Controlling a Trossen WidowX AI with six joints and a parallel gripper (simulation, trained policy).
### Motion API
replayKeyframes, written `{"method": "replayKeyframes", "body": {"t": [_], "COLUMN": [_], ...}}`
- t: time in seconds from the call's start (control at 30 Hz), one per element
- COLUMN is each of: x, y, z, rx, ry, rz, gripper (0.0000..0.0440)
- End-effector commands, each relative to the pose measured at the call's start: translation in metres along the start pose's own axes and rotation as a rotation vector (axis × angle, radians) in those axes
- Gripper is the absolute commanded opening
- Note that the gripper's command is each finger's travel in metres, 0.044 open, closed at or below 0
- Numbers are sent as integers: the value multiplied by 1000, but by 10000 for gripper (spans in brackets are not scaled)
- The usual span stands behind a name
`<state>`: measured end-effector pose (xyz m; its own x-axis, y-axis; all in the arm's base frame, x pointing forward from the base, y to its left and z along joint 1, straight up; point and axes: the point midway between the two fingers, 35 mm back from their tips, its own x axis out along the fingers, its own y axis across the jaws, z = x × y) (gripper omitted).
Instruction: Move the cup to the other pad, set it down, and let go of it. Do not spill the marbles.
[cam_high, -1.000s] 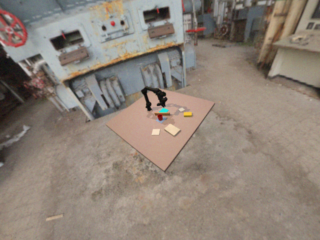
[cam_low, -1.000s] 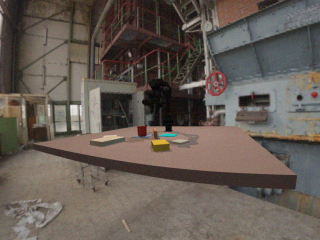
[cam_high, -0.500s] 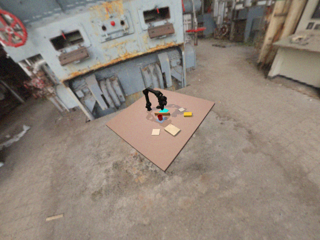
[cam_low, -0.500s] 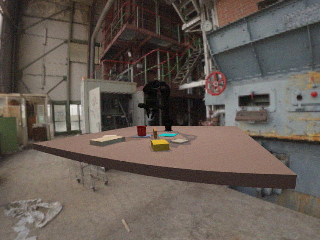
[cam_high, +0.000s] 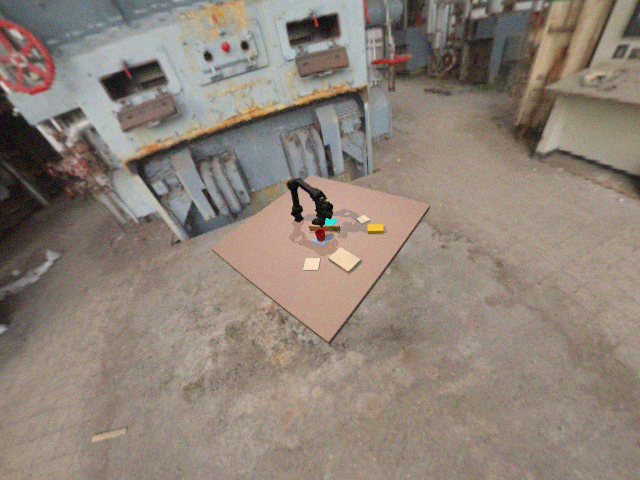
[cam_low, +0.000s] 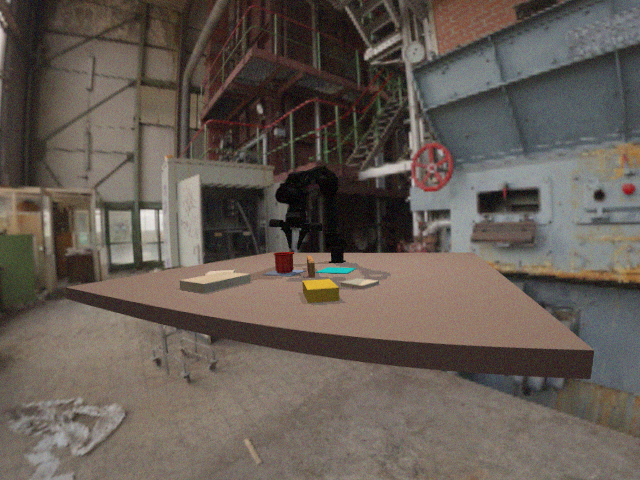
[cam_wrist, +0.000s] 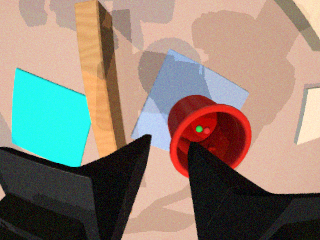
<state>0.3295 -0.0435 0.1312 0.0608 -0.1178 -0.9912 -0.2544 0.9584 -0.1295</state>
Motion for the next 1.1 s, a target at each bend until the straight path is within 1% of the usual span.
{"method": "replayKeyframes", "body": {"t": [0.0, 0.43, 0.5, 0.63, 0.67, 1.07], "x": [13, 68, 74, 81, 81, 57], "y": [-3, -5, -5, -5, -5, -2], "z": [-4, -14, -15, -19, -20, -21], "rx": [-23, -138, -165, -222, -235, -351], "ry": [28, 82, 83, 97, 98, 77], "rz": [3, 42, 46, 55, 57, 76], "gripper": [134, 150, 110, 11, 0, 0]}}
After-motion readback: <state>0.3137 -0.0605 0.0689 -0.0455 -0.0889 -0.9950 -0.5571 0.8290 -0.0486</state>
